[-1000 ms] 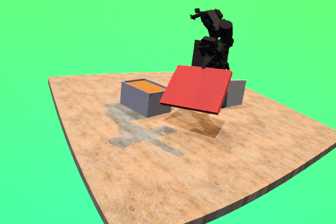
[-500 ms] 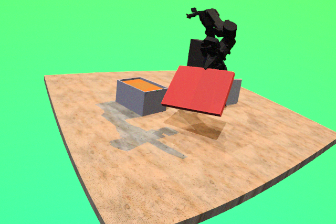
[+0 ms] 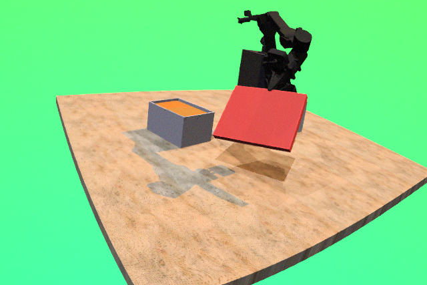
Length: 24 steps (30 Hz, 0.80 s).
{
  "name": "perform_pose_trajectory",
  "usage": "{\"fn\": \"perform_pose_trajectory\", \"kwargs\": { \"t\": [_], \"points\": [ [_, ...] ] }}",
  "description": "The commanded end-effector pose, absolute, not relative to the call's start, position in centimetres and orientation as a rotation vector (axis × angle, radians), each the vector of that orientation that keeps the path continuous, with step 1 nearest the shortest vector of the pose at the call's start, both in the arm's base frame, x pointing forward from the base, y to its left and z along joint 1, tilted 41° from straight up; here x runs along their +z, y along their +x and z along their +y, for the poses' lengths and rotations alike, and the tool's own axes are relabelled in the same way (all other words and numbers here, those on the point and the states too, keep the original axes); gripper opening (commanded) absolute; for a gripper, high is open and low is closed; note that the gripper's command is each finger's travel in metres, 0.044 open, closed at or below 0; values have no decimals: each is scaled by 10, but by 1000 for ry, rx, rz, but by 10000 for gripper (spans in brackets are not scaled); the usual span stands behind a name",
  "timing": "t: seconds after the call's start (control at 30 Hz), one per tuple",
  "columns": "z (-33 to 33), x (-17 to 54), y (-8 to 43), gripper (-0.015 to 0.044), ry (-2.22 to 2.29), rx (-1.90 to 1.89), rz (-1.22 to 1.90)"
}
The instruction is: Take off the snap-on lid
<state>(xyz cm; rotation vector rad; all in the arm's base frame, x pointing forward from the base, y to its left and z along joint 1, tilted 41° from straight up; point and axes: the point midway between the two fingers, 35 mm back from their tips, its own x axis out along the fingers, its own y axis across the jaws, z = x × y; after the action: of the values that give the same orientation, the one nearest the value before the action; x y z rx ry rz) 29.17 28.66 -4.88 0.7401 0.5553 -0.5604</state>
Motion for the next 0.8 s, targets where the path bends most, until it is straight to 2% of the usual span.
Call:
{"fn": "perform_pose_trajectory", "kwargs": {
  "t": [0.0, 0.77],
  "points": [
    [298, -49, 289, 0, 756, -550, 544],
    [292, -64, 286, 0, 756, -549, 544]
  ]
}}
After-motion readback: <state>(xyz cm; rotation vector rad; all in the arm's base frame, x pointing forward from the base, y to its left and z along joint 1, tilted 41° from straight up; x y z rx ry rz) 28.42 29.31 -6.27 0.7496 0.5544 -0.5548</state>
